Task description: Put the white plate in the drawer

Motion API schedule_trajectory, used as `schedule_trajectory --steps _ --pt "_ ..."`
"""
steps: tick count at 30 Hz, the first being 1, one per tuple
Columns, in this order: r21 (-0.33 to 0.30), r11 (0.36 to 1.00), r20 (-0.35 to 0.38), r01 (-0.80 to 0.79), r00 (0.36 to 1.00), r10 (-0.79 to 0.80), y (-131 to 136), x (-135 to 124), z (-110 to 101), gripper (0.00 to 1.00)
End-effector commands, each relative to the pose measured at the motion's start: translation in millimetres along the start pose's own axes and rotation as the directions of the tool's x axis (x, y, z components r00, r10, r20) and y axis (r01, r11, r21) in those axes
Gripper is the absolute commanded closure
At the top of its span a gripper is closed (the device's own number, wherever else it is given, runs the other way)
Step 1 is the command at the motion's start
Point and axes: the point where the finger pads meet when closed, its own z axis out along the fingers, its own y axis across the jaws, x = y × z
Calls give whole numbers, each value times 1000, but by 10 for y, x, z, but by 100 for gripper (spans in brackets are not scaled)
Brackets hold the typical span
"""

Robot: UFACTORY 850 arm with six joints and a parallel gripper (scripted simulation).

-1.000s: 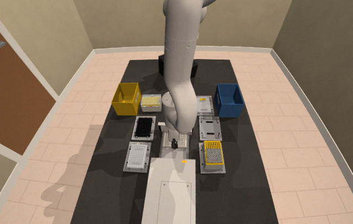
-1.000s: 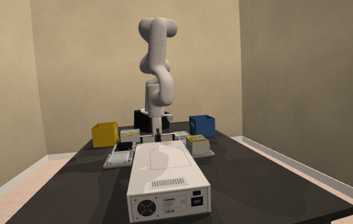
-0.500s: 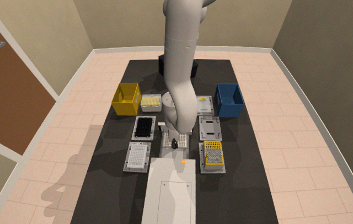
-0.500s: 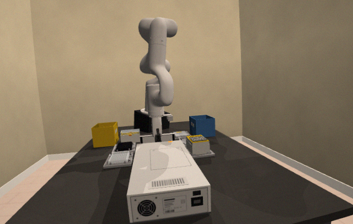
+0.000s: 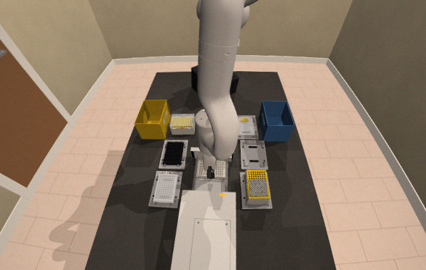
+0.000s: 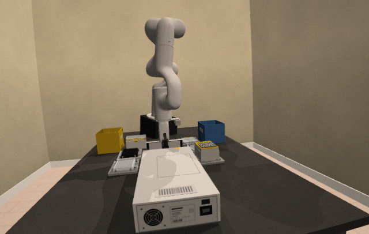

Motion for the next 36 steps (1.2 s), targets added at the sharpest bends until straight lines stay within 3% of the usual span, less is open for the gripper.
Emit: schedule_trajectory --steps 1,36 --pt "-1 1000 1 0 1000 0 13 0 -70 0" --pt "-1 1000 1 0 1000 0 14 0 -587 0"
